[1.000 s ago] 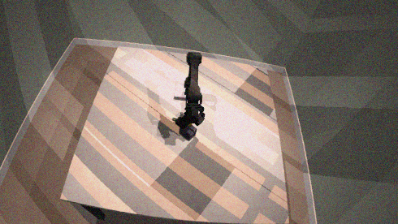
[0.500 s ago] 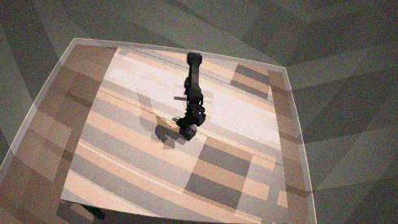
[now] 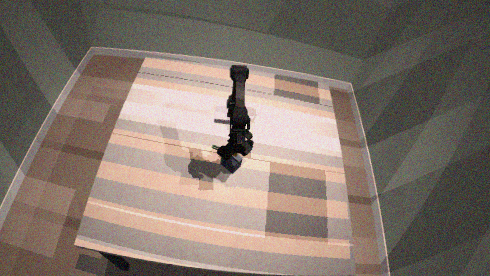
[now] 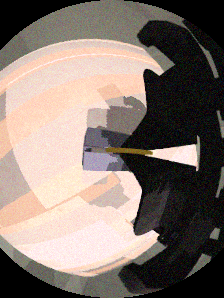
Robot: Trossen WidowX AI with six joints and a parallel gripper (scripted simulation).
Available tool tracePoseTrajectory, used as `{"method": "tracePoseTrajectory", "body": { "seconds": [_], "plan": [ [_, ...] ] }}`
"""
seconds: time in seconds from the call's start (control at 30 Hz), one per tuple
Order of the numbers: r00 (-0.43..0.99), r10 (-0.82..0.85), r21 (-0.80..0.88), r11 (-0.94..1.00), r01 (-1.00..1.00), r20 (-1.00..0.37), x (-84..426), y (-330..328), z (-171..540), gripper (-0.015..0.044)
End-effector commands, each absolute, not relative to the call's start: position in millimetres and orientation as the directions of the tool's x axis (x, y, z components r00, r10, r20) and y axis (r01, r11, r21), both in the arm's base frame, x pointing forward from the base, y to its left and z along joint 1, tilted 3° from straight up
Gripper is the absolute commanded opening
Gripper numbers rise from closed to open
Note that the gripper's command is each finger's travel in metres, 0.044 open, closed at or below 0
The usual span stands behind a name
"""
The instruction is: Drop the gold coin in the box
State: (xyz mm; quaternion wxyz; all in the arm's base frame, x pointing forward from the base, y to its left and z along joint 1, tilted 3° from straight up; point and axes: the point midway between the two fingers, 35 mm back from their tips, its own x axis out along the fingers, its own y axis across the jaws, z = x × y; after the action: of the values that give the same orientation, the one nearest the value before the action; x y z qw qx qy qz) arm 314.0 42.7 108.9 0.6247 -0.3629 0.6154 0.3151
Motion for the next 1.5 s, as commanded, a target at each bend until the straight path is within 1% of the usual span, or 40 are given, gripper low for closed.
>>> {"method": "tracePoseTrajectory", "body": {
  "seconds": [0.0, 1.47],
  "plan": [
    [0.045, -0.053, -0.066, 0.537, -0.841, -0.998, 314, 42, 106, 0.0000],
    [0.045, -0.053, -0.066, 0.539, -0.840, -0.998, 314, 41, 93, 0.0000]
  ]
}}
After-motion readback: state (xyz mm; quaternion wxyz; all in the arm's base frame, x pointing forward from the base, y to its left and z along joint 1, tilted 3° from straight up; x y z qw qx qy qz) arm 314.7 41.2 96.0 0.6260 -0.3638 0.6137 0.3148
